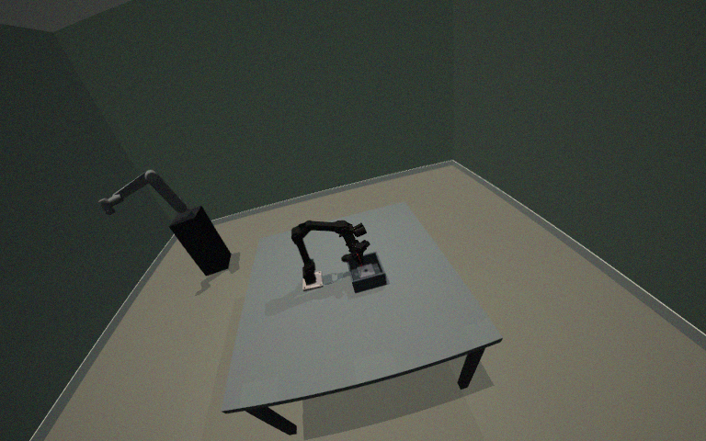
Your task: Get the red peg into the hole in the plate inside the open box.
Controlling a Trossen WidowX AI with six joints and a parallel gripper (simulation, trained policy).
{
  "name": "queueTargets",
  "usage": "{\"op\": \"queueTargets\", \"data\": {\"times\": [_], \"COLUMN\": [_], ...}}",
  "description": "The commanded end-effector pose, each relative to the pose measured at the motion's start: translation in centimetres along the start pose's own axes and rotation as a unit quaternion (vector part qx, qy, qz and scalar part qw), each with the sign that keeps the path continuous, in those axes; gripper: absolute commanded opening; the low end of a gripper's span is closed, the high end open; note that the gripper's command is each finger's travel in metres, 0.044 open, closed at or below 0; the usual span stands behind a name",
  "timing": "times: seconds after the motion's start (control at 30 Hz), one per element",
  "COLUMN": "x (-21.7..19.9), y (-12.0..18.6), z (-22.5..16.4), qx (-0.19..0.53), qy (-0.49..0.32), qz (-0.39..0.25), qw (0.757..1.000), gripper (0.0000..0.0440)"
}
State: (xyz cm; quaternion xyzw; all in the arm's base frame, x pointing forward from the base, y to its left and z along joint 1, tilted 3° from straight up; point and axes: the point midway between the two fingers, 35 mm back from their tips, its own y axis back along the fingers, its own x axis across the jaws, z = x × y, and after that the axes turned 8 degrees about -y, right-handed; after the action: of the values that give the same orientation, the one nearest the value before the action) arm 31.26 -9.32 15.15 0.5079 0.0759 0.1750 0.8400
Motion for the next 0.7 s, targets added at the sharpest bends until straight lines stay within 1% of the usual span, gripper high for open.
{"op": "queueTargets", "data": {"times": [0.0,0.37,0.4,0.47,0.6,0.67], "x": [0.2,0.7,0.7,0.7,0.7,0.6], "y": [-0.9,-4.2,-4.4,-5.0,-5.9,-5.9], "z": [0.5,0.8,0.7,0.5,0.3,0.6], "qx": [0.007,0.038,0.042,0.051,0.067,0.068], "qy": [0.010,0.064,0.070,0.080,0.090,0.102], "qz": [0.001,0.012,0.013,0.013,0.012,0.013], "qw": [1.000,0.997,0.997,0.995,0.994,0.992], "gripper": [0.0003,0.0003,0.0011,0.0046,0.0143,0.0149]}}
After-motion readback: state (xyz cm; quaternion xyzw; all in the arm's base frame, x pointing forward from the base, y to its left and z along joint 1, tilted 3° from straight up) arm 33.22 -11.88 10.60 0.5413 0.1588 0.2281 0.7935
